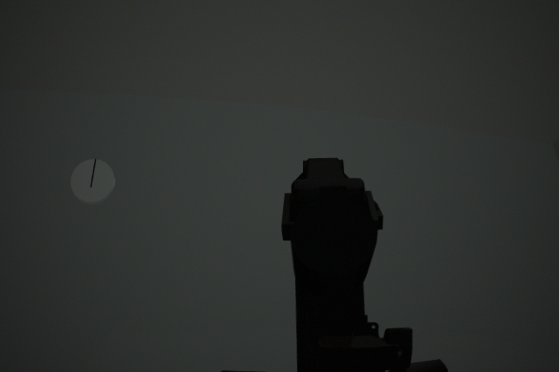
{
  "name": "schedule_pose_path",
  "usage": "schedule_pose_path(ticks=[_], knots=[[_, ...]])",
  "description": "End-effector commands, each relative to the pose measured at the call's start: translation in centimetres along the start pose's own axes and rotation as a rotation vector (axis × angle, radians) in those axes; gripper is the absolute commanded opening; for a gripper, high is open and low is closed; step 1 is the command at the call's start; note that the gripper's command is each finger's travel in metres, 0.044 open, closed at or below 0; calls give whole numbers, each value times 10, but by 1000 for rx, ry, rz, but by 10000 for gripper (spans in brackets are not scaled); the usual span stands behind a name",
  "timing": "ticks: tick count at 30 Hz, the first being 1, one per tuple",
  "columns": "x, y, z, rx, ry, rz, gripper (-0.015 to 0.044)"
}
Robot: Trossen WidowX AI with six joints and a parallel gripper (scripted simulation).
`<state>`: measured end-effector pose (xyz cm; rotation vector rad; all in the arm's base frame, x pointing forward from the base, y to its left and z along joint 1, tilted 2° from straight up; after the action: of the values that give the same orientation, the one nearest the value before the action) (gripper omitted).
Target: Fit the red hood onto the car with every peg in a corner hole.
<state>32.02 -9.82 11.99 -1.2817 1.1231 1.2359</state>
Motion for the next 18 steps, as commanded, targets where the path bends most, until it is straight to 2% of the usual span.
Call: schedule_pose_path(ticks=[1,18], knots=[[1,0,0,-4,-2,-4,0],[8,0,0,-4,-2,-4,0]])
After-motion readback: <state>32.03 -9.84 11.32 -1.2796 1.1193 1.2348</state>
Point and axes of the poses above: the point midway between the two fingers, 35 mm back from their tips, its own x axis out along the fingers, its own z axis across the jaws, y = z × x, the point moved 9 cm from there along -x, back along the fingers, and after that the axes turned 14 degrees about -x, right-handed, at the moved point
